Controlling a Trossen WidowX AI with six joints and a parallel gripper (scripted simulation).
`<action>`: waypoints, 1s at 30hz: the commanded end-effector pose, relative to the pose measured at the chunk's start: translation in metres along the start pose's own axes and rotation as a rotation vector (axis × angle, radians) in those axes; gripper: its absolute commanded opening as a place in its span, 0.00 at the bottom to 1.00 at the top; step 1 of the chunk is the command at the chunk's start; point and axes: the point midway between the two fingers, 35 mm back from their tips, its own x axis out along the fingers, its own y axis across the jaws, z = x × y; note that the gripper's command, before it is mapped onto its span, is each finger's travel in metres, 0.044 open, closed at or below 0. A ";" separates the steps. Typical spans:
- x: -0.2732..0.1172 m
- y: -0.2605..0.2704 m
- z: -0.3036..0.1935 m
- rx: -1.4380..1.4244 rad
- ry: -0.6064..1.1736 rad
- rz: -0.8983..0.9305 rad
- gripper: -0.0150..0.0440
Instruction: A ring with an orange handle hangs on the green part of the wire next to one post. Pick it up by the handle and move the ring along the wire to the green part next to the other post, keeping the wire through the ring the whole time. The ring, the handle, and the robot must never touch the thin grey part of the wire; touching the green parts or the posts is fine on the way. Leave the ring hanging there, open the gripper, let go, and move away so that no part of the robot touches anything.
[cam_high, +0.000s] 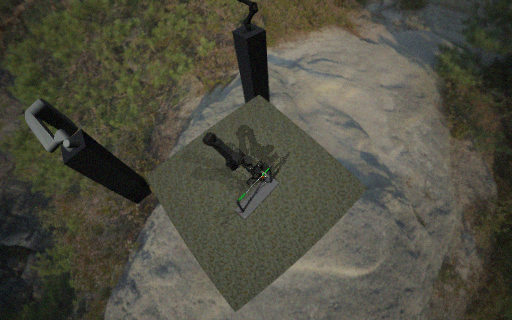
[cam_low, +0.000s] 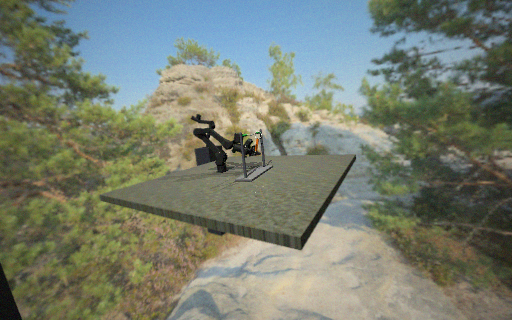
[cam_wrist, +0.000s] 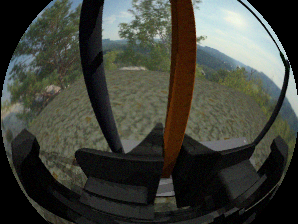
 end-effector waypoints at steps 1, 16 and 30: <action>0.000 0.000 0.000 0.000 0.000 0.000 0.31; -0.015 0.001 0.002 0.002 0.001 -0.001 0.53; -0.038 0.001 0.002 0.004 0.003 -0.003 0.53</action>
